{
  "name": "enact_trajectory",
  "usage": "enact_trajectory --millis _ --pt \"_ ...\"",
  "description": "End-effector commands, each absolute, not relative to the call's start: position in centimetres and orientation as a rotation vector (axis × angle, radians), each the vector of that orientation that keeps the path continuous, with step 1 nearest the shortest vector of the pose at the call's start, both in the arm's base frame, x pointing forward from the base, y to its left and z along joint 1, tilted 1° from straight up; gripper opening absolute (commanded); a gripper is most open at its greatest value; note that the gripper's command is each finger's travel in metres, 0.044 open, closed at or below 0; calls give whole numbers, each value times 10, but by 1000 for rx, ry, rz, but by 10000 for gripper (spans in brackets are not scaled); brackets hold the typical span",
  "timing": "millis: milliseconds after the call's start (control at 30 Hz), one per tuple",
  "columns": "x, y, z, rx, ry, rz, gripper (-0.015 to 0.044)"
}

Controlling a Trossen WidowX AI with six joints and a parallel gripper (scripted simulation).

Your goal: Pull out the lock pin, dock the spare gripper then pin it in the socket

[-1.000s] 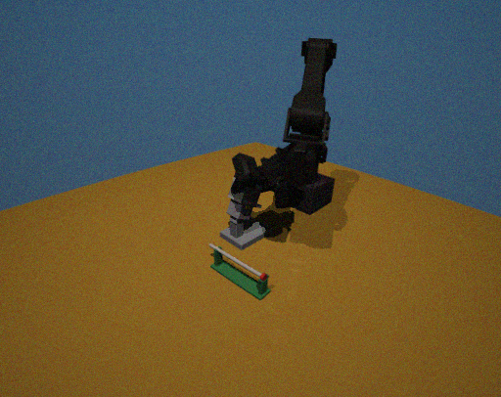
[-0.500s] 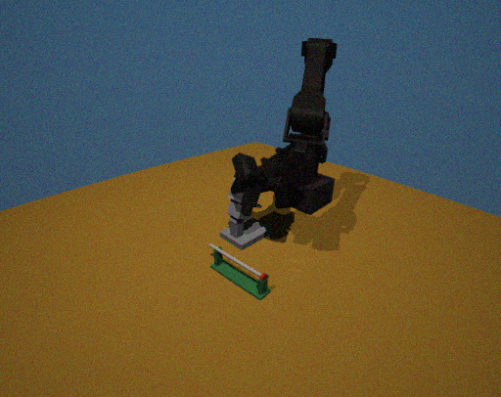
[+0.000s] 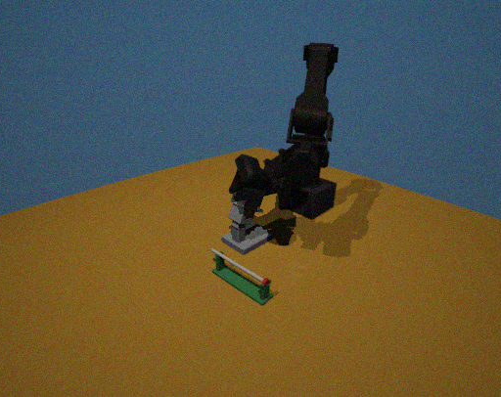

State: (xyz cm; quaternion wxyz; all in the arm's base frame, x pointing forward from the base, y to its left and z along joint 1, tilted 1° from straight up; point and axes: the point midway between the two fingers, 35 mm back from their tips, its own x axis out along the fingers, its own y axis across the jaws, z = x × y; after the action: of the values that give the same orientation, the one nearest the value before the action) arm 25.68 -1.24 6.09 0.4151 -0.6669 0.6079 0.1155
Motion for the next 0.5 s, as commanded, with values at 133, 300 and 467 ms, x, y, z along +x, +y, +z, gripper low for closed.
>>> enact_trajectory --millis 133,300,467 --pt "249 -12 78 -1677 1528 291 440" --pt "243 -12 89 -1681 1530 294 440" --pt "238 -12 99 -1685 1532 296 440"
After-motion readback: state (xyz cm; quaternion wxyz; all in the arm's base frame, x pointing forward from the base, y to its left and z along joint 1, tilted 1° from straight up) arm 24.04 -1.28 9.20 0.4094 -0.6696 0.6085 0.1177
